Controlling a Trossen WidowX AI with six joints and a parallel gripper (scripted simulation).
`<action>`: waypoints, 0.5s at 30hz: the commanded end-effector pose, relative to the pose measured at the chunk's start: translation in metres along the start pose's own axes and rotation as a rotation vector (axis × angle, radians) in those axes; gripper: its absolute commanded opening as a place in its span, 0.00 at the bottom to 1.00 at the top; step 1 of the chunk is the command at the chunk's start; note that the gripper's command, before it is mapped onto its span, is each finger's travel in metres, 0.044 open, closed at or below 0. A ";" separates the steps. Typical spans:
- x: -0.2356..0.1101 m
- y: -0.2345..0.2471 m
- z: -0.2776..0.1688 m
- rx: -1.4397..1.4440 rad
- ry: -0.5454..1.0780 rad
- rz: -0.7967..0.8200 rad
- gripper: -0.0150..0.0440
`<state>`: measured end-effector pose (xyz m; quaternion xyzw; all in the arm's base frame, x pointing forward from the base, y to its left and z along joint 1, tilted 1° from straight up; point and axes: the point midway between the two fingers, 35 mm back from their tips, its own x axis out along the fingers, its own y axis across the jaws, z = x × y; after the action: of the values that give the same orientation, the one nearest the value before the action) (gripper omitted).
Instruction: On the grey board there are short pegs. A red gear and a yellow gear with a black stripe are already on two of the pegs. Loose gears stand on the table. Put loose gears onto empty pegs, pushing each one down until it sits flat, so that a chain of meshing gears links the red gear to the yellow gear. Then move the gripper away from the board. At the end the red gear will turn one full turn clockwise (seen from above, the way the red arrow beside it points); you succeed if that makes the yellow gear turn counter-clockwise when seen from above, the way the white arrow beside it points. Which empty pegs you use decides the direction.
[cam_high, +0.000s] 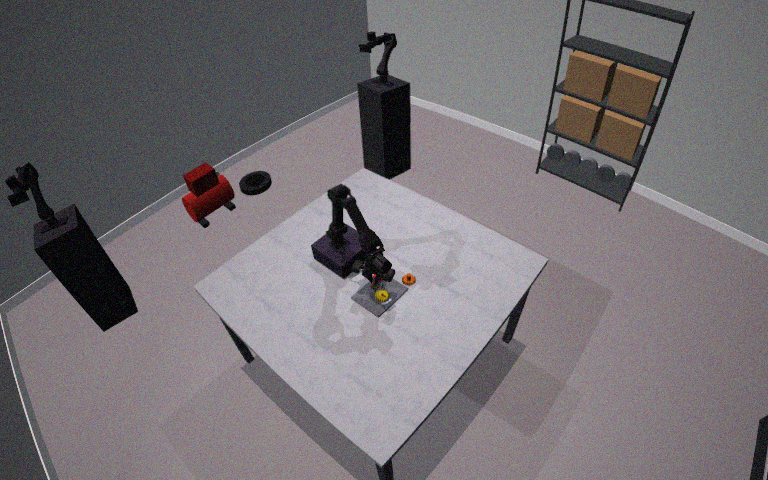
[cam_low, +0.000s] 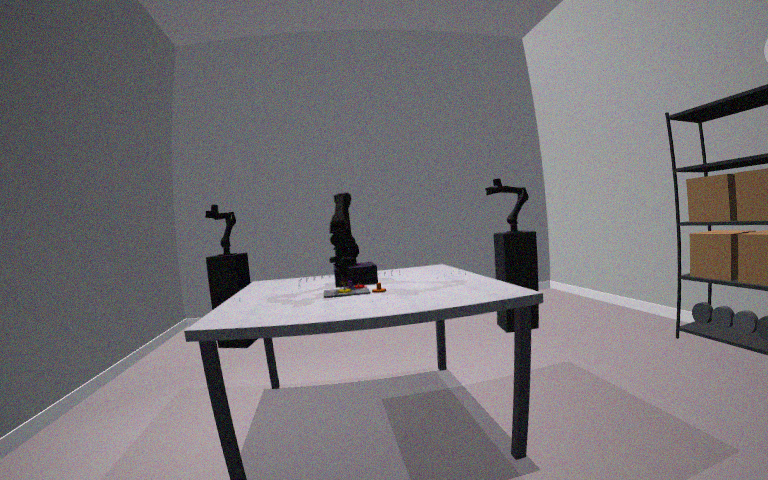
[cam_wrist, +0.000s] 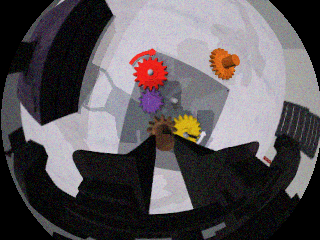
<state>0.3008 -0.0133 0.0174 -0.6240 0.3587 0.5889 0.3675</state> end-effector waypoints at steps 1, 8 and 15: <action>0.008 0.002 0.001 0.053 -0.001 0.009 0.25; 0.019 0.002 0.001 0.228 -0.001 0.009 0.25; 0.023 0.003 0.001 0.383 0.000 0.009 0.25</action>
<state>0.3001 -0.0138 -0.0039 -0.5604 0.4453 0.5288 0.4561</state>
